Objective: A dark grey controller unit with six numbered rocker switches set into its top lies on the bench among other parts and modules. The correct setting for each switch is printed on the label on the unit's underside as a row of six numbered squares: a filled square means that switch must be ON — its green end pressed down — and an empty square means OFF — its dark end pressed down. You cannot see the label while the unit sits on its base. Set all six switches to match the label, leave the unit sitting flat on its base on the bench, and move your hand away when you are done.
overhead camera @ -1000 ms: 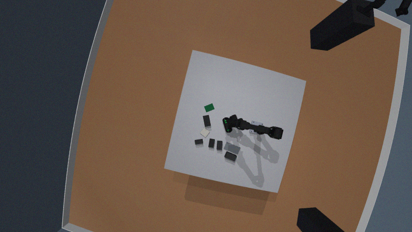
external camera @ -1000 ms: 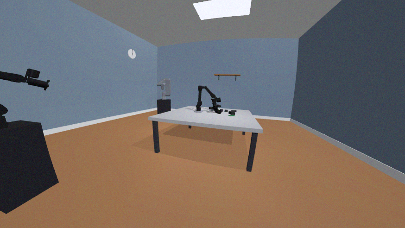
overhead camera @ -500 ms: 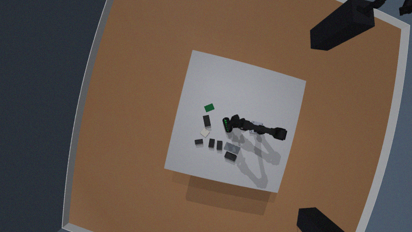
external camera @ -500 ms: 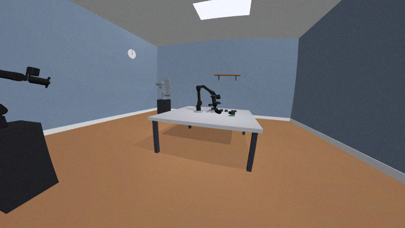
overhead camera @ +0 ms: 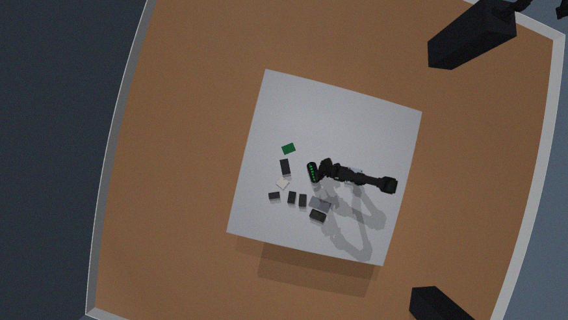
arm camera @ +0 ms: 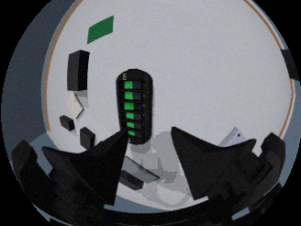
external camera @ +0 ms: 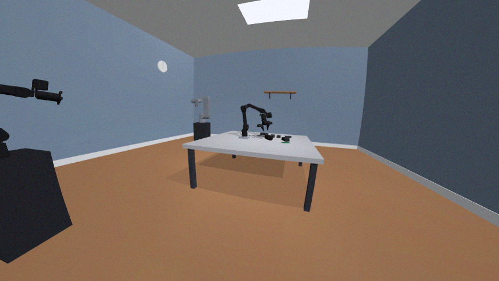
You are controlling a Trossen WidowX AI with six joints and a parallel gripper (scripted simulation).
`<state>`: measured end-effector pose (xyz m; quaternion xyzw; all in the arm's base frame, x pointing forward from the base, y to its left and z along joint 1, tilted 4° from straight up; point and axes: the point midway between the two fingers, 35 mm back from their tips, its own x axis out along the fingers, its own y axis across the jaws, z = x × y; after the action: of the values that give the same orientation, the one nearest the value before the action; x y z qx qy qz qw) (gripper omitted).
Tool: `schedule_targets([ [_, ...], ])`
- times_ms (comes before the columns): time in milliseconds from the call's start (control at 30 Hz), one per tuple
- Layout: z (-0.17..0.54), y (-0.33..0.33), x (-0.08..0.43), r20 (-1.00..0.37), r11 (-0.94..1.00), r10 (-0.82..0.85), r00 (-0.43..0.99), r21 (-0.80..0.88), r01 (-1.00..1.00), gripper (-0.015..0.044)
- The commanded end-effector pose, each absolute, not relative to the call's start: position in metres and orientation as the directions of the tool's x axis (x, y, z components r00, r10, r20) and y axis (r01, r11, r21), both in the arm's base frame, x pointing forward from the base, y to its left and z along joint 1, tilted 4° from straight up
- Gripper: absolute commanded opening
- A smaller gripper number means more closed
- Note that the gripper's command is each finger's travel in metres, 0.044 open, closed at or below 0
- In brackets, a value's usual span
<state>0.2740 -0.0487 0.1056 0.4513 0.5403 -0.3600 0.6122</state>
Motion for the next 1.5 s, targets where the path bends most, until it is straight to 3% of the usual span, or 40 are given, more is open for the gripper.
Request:
schedule_targets([
  [0,0.107,-0.048,0.272,-0.988,0.329,0.048,0.148,0.156,0.931,0.0236],
  [300,0.107,-0.048,0.272,-0.988,0.329,0.048,0.148,0.156,0.931,0.0000],
  [633,0.107,-0.048,0.272,-0.988,0.329,0.048,0.148,0.156,0.931,0.0000],
  [1200,0.107,-0.048,0.272,-0.988,0.333,0.049,0.150,0.157,0.930,0.0440],
  [1267,0.107,-0.048,0.272,-0.988,0.333,0.049,0.150,0.157,0.930,0.0440],
  [1467,0.159,-0.048,0.277,-0.987,0.334,0.049,0.153,0.160,0.929,0.0282],
])
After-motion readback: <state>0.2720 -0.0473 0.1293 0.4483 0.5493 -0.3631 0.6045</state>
